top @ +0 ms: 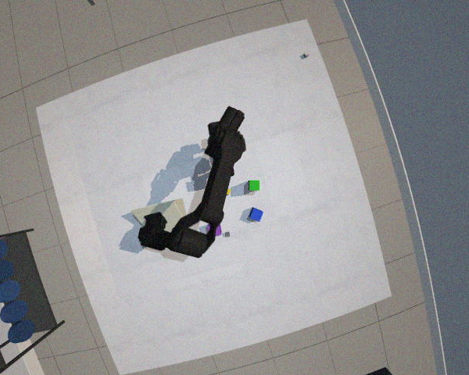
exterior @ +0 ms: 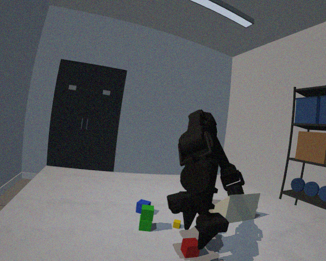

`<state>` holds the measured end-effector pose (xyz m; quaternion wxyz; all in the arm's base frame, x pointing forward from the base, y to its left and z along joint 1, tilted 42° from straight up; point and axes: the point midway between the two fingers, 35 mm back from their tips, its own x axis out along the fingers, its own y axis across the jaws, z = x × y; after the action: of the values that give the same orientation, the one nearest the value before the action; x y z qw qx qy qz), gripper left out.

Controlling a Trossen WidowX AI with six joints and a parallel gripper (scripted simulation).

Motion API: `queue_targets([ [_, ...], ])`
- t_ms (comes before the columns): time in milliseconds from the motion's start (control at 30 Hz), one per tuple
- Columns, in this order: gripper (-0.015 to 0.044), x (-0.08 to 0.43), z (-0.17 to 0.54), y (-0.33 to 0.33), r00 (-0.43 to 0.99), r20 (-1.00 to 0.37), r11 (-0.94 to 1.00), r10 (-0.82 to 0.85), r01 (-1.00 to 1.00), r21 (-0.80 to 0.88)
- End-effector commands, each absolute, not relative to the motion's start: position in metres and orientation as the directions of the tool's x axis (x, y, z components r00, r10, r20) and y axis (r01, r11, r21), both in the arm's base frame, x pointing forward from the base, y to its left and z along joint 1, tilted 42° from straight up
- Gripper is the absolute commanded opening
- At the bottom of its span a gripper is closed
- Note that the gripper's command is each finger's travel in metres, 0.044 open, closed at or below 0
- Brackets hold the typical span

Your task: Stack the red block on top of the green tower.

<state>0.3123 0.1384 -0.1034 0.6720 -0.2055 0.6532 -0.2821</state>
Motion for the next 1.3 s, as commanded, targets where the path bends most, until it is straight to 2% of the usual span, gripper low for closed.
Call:
queue_targets([
  [0,0.044,0.312,-0.108,0.132,-0.013,-0.757,0.752,-0.654,0.106,-0.651],
  [1133,0.044,0.311,-0.133,0.11,-0.013,-0.756,0.751,-0.655,0.106,-0.652],
  [1267,0.0335,0.311,-0.133,0.11,-0.013,-0.756,0.751,-0.655,0.106,-0.652],
])
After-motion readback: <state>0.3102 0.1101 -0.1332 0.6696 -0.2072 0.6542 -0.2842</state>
